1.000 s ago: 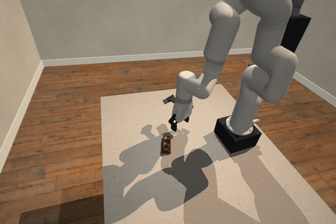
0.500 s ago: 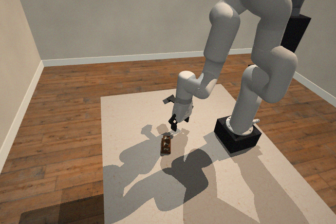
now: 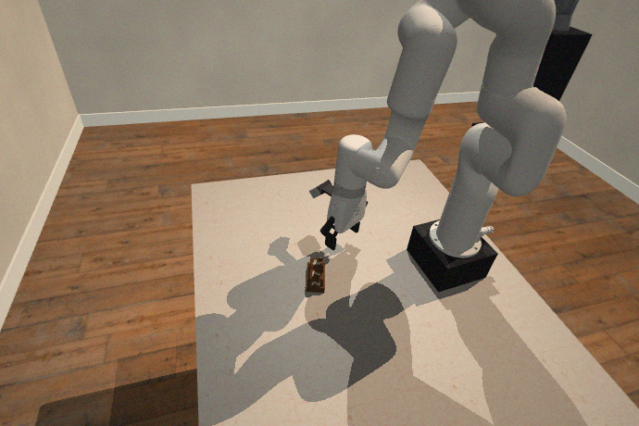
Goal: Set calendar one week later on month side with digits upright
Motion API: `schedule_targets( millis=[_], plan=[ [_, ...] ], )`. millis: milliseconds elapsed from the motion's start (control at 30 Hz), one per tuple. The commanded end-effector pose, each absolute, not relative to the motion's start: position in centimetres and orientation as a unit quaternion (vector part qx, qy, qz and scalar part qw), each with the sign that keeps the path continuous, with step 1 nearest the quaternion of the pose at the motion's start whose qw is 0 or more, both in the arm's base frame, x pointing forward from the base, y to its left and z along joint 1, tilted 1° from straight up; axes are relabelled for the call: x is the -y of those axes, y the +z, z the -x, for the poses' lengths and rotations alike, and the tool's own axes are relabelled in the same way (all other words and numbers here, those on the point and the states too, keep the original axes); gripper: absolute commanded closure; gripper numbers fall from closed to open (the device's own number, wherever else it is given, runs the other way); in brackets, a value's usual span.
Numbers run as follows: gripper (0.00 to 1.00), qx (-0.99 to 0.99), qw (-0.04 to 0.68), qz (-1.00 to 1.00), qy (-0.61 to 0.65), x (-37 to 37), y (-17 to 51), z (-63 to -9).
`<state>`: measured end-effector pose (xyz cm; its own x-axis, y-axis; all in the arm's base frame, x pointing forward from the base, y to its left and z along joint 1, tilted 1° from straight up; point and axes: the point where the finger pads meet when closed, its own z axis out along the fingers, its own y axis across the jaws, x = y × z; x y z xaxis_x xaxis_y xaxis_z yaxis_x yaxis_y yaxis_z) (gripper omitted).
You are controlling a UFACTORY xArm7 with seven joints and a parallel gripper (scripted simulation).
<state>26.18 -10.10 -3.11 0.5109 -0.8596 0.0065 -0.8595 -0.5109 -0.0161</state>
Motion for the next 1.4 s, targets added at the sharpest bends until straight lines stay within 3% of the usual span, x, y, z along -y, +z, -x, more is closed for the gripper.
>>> schedule_targets(
  millis=[0,933,1367],
  plan=[
    [0.00,-0.495,0.006,0.869,-0.008,10.1,-3.1,-26.3],
    [0.00,-0.494,0.006,0.869,-0.008,10.1,-3.0,-26.3],
    [0.00,-0.494,0.006,0.869,-0.008,10.1,0.4,-26.2]
  ],
)
